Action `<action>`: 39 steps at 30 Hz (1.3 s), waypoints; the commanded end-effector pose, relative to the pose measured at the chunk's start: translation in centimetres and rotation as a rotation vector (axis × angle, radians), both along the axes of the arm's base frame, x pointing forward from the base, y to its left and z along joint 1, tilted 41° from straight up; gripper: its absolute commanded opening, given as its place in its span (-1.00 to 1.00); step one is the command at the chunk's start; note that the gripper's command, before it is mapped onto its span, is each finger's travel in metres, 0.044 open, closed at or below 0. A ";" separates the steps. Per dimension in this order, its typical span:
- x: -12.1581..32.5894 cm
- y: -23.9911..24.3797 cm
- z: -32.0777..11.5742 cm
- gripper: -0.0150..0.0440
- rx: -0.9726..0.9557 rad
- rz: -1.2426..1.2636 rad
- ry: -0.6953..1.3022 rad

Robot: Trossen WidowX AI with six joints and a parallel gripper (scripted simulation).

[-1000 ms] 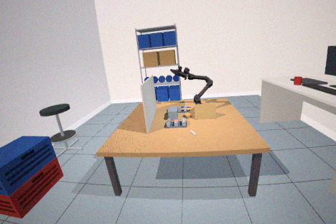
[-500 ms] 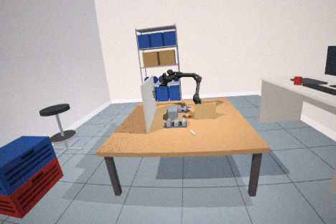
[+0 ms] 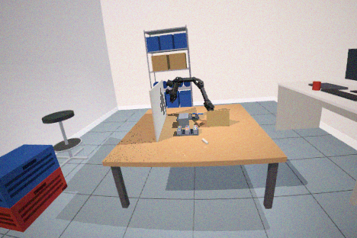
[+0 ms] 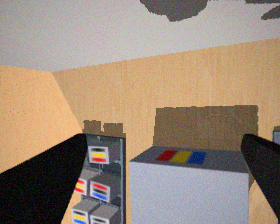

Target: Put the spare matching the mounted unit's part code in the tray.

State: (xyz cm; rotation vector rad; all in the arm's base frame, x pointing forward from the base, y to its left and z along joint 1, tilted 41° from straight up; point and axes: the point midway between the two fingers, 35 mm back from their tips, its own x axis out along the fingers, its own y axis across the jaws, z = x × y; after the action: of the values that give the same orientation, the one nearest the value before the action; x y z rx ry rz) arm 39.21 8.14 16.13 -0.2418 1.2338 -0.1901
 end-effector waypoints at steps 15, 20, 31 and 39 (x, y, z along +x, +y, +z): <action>-2.3 0.2 -5.3 1.00 -0.413 -0.088 0.314; -2.3 0.2 -5.3 1.00 -0.413 -0.088 0.314; -3.0 -1.7 -4.1 1.00 -0.384 -0.217 0.246; -9.0 -11.0 0.4 1.00 -0.225 -0.901 -0.135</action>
State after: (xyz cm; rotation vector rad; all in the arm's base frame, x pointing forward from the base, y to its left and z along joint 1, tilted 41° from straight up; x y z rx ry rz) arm 33.59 1.25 14.51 -0.1465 1.3108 -0.8803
